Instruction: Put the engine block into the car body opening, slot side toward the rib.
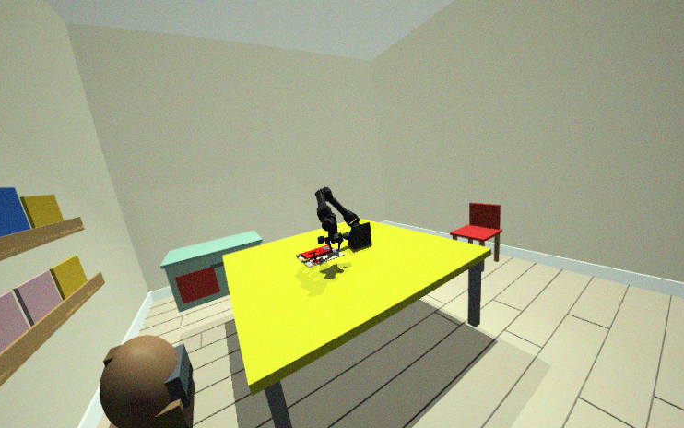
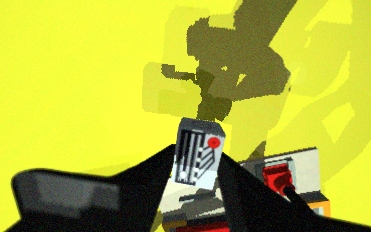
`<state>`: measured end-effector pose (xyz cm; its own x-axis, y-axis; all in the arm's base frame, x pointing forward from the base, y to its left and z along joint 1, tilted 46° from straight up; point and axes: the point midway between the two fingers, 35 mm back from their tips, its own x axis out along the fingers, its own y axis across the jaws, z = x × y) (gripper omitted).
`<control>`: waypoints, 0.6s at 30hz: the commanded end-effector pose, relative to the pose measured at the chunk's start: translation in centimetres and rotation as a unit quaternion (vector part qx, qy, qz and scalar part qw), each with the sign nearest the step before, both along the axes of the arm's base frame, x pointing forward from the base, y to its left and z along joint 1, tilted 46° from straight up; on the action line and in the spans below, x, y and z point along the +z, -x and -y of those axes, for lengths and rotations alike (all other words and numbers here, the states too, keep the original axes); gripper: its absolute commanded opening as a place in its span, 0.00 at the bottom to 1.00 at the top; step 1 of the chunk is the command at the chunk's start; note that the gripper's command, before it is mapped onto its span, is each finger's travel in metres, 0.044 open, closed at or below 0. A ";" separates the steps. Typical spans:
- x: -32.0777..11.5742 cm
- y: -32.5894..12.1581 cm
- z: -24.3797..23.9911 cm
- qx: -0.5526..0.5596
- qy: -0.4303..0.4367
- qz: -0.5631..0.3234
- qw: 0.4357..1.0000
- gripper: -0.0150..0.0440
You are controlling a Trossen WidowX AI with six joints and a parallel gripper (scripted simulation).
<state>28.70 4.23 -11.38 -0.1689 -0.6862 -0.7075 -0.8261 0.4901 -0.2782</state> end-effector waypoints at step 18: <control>5.0 -0.8 -4.6 -0.014 0.003 0.002 1.000 0.25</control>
<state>29.25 7.95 -7.26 -0.1890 -0.6907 -0.6980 -0.8172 0.5048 -0.2781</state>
